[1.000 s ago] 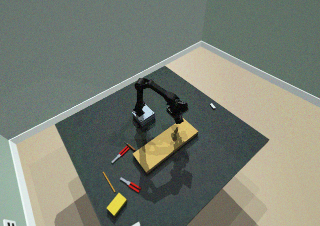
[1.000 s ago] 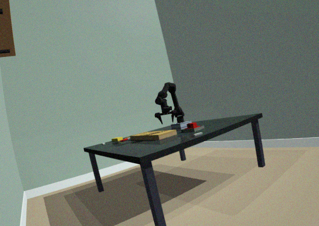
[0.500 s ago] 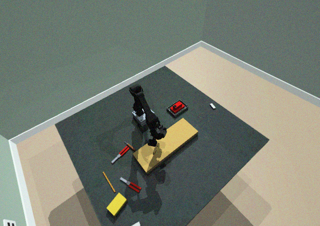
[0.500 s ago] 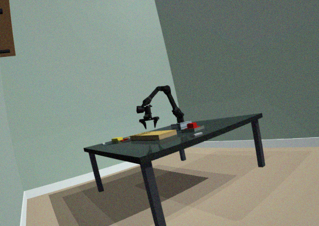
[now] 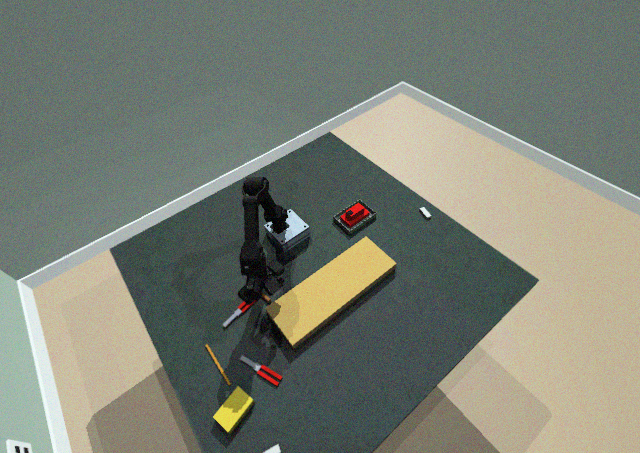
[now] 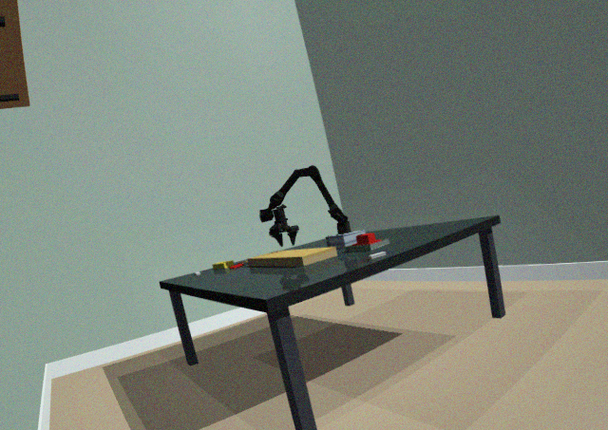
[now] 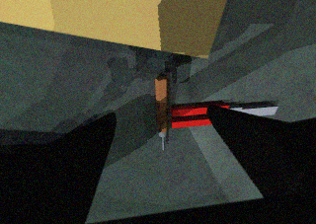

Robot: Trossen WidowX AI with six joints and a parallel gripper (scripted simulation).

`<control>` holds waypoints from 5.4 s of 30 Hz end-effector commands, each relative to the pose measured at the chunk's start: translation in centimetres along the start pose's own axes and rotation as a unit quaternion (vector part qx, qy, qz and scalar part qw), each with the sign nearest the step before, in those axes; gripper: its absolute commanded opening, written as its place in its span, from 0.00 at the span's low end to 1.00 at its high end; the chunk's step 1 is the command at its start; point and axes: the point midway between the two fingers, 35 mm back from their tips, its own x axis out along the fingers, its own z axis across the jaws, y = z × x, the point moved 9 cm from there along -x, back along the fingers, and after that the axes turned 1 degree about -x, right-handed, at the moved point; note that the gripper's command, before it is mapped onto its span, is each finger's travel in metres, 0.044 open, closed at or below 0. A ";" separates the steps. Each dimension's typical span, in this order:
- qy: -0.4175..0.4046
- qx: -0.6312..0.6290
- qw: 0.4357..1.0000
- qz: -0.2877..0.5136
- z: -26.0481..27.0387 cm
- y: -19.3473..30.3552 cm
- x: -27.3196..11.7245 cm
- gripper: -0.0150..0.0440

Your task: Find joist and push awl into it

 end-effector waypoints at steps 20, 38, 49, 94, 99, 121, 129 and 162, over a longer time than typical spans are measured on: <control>-0.002 -0.002 1.000 0.006 -0.6 -0.7 1.3 1.00; -0.001 -0.002 1.000 0.006 -0.5 -0.9 4.2 1.00; -0.001 -0.002 1.000 0.006 -0.5 -0.9 5.1 1.00; 0.001 -0.001 1.000 0.005 -0.6 -0.3 -7.2 0.25; 0.047 0.021 0.999 0.001 -0.2 -0.2 -7.4 0.25; 0.324 0.208 0.918 -0.095 2.5 1.3 -9.0 0.25; 0.401 0.285 0.857 -0.154 3.8 2.3 -9.6 0.25; 0.467 0.453 0.655 -0.385 8.7 4.4 -10.6 0.25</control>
